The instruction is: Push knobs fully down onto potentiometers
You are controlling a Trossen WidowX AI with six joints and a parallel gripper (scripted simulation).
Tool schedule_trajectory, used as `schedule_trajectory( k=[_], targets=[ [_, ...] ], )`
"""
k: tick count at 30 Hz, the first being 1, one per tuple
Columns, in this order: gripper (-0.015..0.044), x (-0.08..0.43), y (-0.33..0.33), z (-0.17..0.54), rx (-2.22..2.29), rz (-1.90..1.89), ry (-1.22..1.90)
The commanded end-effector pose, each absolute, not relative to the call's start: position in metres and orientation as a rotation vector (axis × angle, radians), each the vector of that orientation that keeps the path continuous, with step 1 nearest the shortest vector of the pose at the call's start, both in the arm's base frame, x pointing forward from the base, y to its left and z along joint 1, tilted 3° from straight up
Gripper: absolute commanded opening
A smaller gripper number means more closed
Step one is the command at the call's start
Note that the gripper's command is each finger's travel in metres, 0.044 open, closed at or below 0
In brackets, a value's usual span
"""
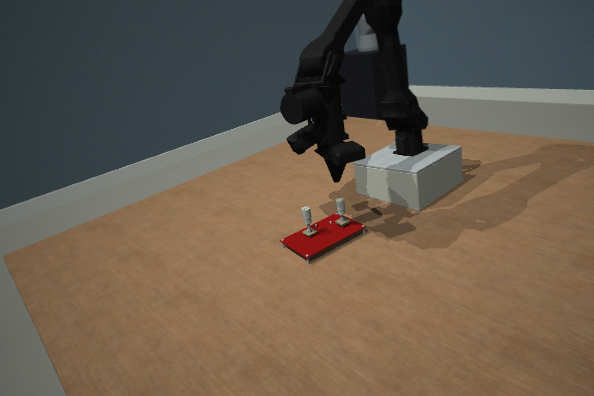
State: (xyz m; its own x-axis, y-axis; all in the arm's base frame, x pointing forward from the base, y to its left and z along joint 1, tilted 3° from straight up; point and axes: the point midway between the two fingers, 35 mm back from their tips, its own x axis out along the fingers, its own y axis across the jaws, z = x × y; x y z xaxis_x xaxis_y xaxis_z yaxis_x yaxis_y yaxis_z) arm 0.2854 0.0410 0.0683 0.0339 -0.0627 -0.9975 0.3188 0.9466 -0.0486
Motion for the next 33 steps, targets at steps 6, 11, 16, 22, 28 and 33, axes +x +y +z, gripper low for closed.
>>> schedule_trajectory(
  k=[6, 11, 16, 22, 28, 33],
  targets=[
    [0.0000, 0.285, 0.040, 0.050, 0.239, -0.312, 1.522],
    [0.0000, 0.285, 0.040, 0.050, 0.239, -0.312, 1.522],
    [0.0000, 0.285, 0.040, 0.050, 0.239, -0.312, 1.522],
    [0.0000, 0.285, 0.040, 0.046, 0.239, -0.312, 1.522],
    [0.0000, 0.285, 0.039, 0.037, 0.239, -0.312, 1.522],
    [0.0000, 0.285, 0.039, 0.029, 0.239, -0.312, 1.522]
  ],
)
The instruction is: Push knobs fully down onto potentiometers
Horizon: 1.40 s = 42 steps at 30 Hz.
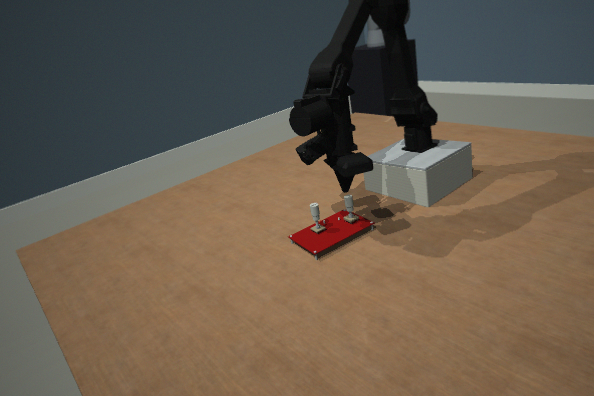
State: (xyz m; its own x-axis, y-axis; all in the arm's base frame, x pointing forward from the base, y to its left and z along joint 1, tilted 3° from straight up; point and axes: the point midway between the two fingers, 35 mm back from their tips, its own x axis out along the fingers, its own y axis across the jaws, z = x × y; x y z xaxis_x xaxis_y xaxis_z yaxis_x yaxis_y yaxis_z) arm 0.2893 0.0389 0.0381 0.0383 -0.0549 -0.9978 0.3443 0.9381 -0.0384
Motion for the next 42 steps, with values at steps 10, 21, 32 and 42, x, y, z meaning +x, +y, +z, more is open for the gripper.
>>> schedule_trajectory(
  k=[10, 21, 32, 42],
  targets=[
    [0.0000, 0.2852, 0.0390, 0.0291, 0.239, -0.312, 1.522],
    [0.0000, 0.2852, 0.0390, 0.0297, 0.239, -0.312, 1.522],
    [0.0000, 0.2852, 0.0388, 0.0268, 0.239, -0.312, 1.522],
    [0.0000, 0.2853, 0.0387, 0.0241, 0.239, -0.312, 1.522]
  ],
)
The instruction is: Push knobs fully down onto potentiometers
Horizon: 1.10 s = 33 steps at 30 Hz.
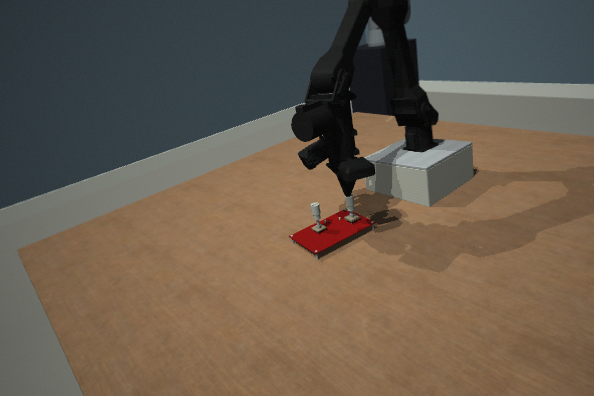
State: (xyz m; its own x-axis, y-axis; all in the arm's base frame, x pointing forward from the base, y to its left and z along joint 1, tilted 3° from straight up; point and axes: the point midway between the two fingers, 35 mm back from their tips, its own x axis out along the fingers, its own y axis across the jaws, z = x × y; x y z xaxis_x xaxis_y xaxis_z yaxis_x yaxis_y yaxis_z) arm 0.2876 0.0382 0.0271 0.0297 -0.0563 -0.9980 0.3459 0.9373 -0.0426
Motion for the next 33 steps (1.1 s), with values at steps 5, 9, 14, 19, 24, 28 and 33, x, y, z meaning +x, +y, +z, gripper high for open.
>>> schedule_trajectory(
  k=[5, 9, 14, 19, 24, 28, 33],
  targets=[
    [0.0000, 0.2853, 0.0386, 0.0228, 0.239, -0.312, 1.522],
    [0.0000, 0.2853, 0.0386, 0.0230, 0.239, -0.312, 1.522],
    [0.0000, 0.2852, 0.0387, 0.0251, 0.239, -0.312, 1.522],
    [0.0000, 0.2852, 0.0387, 0.0251, 0.239, -0.312, 1.522],
    [0.0000, 0.2853, 0.0387, 0.0244, 0.239, -0.312, 1.522],
    [0.0000, 0.2853, 0.0386, 0.0219, 0.239, -0.312, 1.522],
    [0.0000, 0.2853, 0.0386, 0.0217, 0.239, -0.312, 1.522]
  ],
)
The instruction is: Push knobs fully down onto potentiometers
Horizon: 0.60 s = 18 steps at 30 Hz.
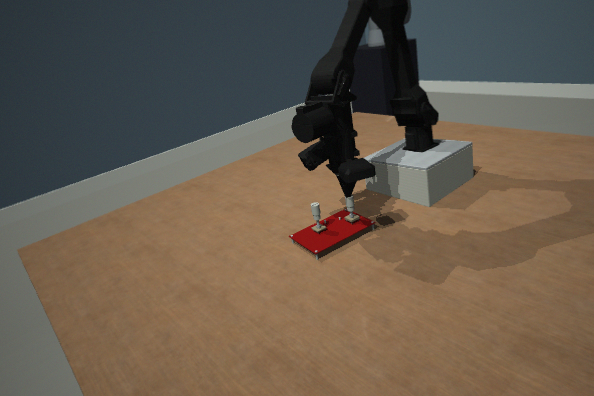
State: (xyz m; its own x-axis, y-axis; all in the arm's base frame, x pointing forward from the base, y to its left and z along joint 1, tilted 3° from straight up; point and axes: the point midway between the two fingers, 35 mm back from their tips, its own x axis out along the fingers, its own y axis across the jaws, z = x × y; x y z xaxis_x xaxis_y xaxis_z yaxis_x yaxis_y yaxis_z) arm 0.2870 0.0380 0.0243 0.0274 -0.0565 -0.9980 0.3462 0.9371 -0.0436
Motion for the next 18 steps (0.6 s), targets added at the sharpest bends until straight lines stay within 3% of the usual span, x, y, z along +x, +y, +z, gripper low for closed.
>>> schedule_trajectory(
  k=[1, 18],
  targets=[
    [0.0000, 0.2853, 0.0386, 0.0217, 0.239, -0.312, 1.522],
    [0.0000, 0.2853, 0.0384, 0.0183, 0.239, -0.312, 1.522]
  ],
)
